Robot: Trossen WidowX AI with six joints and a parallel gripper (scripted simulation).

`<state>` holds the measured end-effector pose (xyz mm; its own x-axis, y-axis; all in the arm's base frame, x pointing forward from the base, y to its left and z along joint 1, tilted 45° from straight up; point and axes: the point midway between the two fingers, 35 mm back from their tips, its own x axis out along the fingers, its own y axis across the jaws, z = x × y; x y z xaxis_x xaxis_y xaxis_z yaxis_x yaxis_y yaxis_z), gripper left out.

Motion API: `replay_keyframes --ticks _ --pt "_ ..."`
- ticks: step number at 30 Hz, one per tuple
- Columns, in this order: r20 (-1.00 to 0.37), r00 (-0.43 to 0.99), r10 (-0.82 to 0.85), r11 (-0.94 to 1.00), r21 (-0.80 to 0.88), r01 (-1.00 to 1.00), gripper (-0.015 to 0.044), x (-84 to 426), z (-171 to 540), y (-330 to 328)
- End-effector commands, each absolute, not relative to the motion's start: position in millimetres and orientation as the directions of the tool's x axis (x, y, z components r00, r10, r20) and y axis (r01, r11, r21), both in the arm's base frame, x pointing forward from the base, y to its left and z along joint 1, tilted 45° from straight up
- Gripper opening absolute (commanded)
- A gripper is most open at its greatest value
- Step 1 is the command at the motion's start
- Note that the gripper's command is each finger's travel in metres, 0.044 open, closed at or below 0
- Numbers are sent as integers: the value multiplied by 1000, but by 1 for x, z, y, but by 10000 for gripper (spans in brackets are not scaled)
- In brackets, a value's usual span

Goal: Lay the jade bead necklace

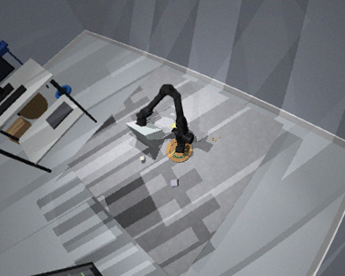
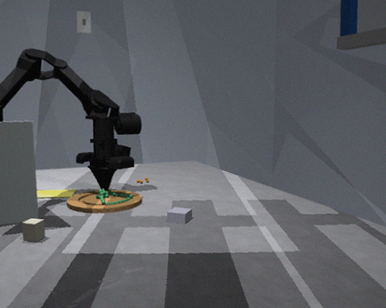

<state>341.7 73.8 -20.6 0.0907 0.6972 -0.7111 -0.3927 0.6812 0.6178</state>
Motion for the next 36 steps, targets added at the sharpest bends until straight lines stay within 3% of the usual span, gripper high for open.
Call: replay_keyframes --ticks 1,28,36 --pt "-706 99 701 679 618 -397 0 351 -6 84" --pt "-706 99 702 678 619 -397 0 353 -14 95" --pt "-707 102 699 679 613 -404 210 354 -11 93"
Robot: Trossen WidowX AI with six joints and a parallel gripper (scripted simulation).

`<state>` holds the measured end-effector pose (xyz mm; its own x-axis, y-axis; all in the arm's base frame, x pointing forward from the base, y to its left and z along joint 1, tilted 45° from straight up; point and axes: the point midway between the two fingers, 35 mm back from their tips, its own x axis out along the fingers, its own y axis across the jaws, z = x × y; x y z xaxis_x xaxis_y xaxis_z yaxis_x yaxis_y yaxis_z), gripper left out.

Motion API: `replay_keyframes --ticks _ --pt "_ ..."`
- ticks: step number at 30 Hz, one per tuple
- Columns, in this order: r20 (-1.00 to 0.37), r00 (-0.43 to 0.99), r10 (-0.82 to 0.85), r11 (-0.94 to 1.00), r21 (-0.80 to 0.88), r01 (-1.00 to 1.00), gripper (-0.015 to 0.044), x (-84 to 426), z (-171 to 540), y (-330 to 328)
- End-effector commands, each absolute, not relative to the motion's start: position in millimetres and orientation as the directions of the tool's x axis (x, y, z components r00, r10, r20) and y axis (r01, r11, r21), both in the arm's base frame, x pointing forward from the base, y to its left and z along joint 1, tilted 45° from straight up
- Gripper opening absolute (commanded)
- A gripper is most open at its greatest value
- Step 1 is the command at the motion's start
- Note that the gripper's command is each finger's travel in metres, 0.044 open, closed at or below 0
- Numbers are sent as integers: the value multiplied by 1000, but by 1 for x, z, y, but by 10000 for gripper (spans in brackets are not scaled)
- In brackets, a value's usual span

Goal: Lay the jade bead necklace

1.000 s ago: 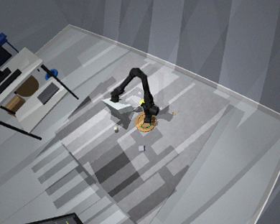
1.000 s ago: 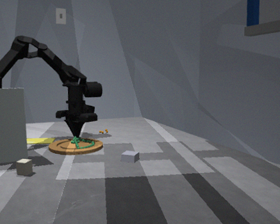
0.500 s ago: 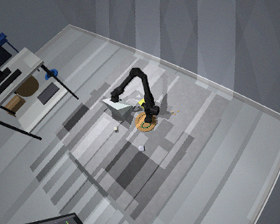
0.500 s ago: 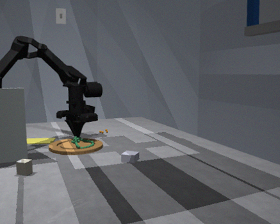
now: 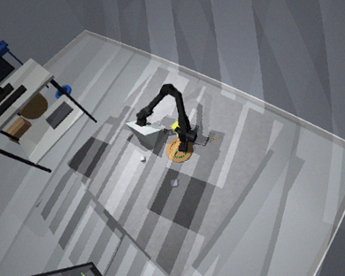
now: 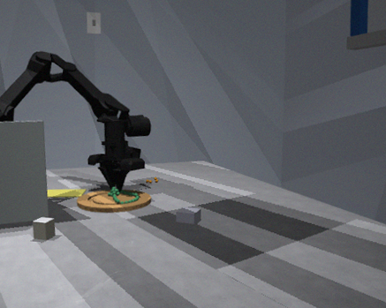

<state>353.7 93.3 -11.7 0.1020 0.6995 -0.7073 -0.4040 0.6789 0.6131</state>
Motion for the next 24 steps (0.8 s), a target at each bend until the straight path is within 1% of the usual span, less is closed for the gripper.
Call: replay_keyframes --ticks 1,9,12,24 --pt "-707 102 699 679 613 -404 236 354 -11 93" --pt "-708 100 699 680 616 -396 440 353 -11 92" --pt "-709 115 696 694 623 -361 440 358 -8 88" --pt "-706 99 701 679 618 -397 440 352 -4 86"
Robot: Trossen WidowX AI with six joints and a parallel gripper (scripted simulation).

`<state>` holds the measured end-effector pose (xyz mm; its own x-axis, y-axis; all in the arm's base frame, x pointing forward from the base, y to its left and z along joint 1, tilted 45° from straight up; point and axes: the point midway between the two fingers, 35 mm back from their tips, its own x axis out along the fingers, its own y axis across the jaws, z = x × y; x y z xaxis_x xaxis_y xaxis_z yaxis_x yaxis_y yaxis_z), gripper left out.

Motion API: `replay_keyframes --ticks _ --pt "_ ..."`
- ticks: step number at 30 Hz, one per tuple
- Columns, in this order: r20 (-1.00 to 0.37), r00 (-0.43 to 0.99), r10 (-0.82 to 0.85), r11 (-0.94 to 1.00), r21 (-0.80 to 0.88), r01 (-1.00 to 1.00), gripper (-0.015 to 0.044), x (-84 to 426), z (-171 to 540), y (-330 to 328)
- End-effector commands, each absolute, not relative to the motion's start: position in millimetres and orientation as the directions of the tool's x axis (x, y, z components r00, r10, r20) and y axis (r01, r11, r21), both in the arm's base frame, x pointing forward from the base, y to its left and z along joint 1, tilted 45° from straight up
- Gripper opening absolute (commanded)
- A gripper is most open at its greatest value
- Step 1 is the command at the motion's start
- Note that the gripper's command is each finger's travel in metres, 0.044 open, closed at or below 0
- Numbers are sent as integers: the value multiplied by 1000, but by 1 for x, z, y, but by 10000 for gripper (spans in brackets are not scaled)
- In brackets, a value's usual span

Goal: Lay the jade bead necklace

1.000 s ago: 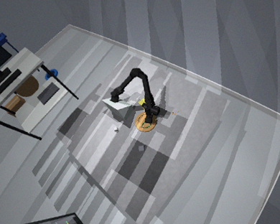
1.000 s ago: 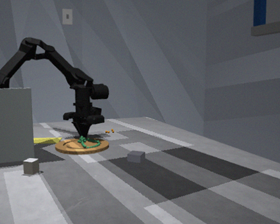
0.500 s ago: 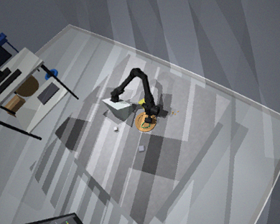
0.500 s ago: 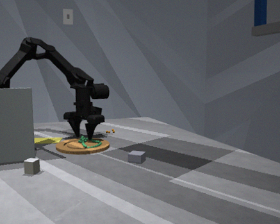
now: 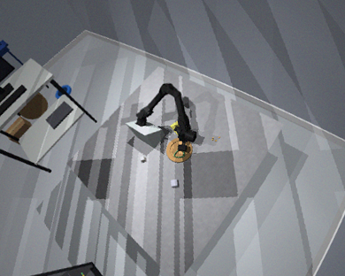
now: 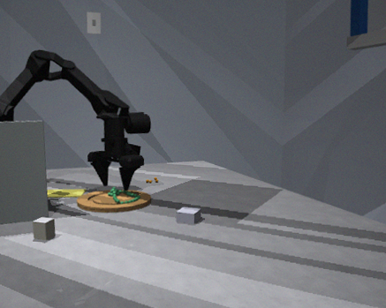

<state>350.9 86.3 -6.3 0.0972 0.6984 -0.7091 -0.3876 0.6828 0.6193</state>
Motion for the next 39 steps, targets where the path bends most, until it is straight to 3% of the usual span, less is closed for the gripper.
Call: replay_keyframes --ticks 1,21,22,28,33,39 --pt "-706 99 701 679 618 -397 440 352 -4 86" --pt "-706 99 701 679 618 -397 440 352 -4 86" --pt "-706 99 701 682 623 -384 414 352 -5 85" --pt "-715 99 692 712 698 71 256 346 -28 50" --pt "-717 99 690 595 639 488 125 336 -48 19" --pt "-712 98 695 313 423 850 120 320 -69 -13"
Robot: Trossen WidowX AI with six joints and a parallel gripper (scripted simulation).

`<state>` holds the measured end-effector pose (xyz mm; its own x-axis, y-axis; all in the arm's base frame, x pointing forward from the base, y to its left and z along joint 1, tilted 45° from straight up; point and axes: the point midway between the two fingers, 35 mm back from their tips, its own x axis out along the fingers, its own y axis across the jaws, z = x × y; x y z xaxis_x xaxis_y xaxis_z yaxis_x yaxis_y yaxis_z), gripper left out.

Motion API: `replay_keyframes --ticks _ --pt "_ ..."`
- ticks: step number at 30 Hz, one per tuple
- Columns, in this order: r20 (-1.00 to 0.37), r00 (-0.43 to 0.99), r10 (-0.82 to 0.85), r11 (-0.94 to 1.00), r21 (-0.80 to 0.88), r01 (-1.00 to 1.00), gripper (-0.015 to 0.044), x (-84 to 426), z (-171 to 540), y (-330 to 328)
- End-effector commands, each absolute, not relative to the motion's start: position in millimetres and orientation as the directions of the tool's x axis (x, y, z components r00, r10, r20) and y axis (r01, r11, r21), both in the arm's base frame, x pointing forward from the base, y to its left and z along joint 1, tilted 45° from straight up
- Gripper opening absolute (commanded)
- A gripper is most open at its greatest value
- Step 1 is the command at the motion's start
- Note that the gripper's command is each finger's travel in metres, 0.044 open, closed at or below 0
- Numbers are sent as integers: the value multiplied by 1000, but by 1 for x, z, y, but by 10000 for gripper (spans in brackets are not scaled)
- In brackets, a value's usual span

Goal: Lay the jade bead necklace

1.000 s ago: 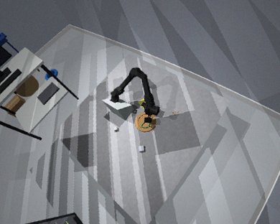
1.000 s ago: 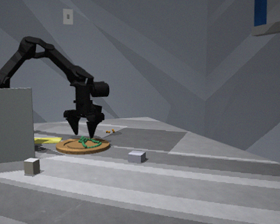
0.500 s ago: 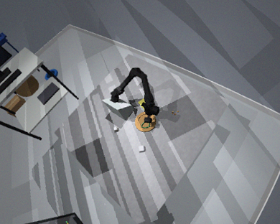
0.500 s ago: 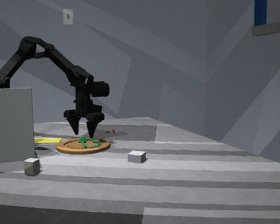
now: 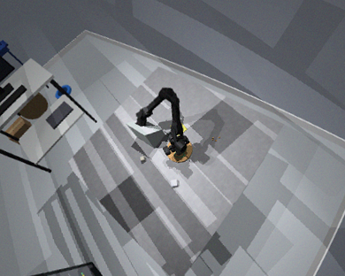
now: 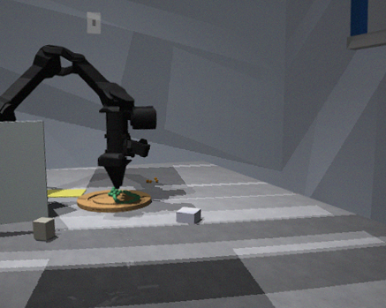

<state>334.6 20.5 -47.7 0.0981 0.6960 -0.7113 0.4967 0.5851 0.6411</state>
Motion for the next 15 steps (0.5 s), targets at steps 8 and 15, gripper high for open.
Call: replay_keyframes --ticks 8,15 --pt "-711 99 696 277 393 877 120 318 -72 -16" --pt "-711 99 696 277 393 877 120 318 -72 -16"
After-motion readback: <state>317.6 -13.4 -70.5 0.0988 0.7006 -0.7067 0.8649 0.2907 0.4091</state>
